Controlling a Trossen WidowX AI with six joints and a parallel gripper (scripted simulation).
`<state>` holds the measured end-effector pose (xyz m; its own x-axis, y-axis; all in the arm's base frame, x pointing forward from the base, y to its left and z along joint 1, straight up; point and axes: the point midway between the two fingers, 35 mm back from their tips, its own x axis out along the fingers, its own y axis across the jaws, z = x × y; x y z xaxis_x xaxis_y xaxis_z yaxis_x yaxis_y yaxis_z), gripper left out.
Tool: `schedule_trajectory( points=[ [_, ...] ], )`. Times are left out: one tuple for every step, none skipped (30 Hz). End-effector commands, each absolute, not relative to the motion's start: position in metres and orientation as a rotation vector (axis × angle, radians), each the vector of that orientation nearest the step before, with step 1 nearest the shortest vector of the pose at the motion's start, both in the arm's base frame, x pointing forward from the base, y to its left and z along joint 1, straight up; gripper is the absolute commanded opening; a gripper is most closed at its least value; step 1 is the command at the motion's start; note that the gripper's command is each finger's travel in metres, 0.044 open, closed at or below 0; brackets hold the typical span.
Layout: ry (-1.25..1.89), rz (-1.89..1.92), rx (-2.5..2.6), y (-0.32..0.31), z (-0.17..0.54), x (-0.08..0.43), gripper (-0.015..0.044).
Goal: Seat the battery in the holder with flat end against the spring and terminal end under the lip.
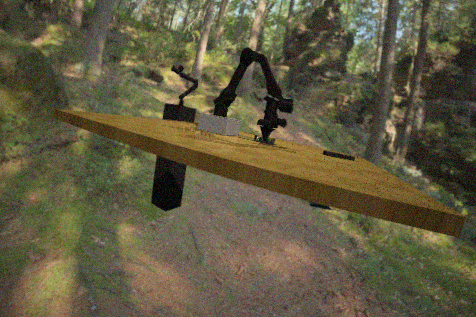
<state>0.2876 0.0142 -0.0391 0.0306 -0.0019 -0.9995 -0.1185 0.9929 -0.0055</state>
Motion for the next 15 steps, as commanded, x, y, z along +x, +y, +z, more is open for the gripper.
schedule_trajectory(
  points=[
    [1.529,0.086,-0.091,0.0144,-0.0384,0.2912,0.0064],
    [1.530,0.086,-0.091,0.0144,-0.0384,0.2912,0.0064],
    [1.532,0.086,-0.091,0.0144,-0.0385,0.2913,0.0064],
    [1.532,0.086,-0.091,0.0144,-0.0385,0.2913,0.0064],
    [1.532,0.086,-0.091,0.0144,-0.0385,0.2913,0.0064],
    [1.532,0.086,-0.091,0.0144,-0.0385,0.2913,0.0064],
    [1.532,0.086,-0.091,0.0144,-0.0385,0.2913,0.0090],
    [1.532,0.086,-0.091,0.0144,-0.0385,0.2913,0.0117],
    [1.532,0.086,-0.091,0.0144,-0.0385,0.2913,0.0143],
    [1.532,0.086,-0.091,0.0144,-0.0385,0.2913,0.0166],
    [1.532,0.086,-0.091,0.0144,-0.0385,0.2913,0.0166],
    [1.533,0.086,-0.091,0.0144,-0.0381,0.2913,0.0166],
    [1.533,0.086,-0.091,0.0144,-0.0374,0.2912,0.0166],
    [1.533,0.086,-0.091,0.0144,-0.0364,0.2911,0.0166],
    [1.533,0.087,-0.092,0.0143,-0.0349,0.2910,0.0166]
  ],
)
